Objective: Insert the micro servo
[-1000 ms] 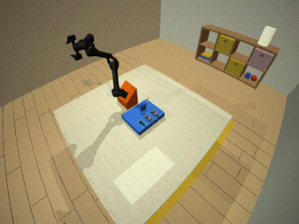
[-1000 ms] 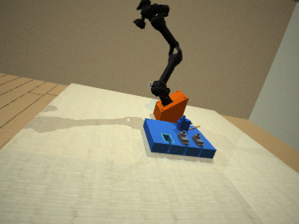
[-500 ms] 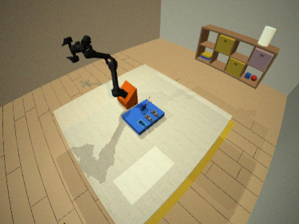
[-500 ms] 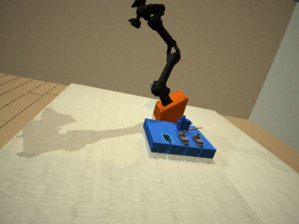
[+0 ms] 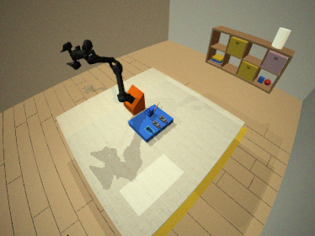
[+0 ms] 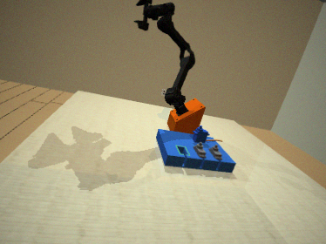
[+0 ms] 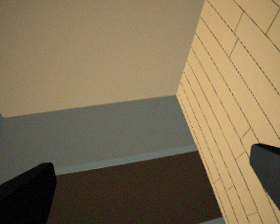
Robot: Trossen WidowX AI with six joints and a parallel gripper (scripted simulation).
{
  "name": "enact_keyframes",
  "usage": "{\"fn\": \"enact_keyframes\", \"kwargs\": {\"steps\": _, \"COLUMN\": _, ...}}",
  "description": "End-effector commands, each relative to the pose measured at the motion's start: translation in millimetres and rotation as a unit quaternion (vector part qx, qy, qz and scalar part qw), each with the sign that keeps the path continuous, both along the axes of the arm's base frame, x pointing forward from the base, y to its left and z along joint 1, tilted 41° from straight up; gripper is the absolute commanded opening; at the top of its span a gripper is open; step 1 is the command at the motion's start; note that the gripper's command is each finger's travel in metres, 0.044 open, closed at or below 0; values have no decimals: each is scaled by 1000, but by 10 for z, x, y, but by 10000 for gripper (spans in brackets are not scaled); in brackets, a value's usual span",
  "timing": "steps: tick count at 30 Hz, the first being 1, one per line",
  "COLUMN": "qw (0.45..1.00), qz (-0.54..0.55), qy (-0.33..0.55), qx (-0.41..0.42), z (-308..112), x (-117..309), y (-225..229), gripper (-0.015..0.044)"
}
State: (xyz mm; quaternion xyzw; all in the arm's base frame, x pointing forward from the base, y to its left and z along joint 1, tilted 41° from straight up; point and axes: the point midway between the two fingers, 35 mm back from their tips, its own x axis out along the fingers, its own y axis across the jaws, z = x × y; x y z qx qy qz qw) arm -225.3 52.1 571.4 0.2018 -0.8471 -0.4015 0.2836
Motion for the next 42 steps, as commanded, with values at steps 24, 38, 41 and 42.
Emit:
{"fn": "enact_keyframes", "kwargs": {"steps": 24, "qw": 994, "qz": 23, "qy": 99, "qx": 33, "z": 192, "x": 315, "y": -427, "gripper": 440}}
{"fn": "enact_keyframes", "kwargs": {"steps": 38, "qw": 982, "qz": 42, "qy": 175, "qx": 60, "z": 300, "x": 619, "y": -758, "gripper": 440}}
{"fn": "enact_keyframes", "kwargs": {"steps": 41, "qw": 978, "qz": 51, "qy": 193, "qx": 62, "z": 325, "x": 726, "y": -856, "gripper": 440}}
{"fn": "enact_keyframes", "kwargs": {"steps": 42, "qw": 977, "qz": 52, "qy": 196, "qx": 63, "z": 328, "x": 744, "y": -874, "gripper": 440}}
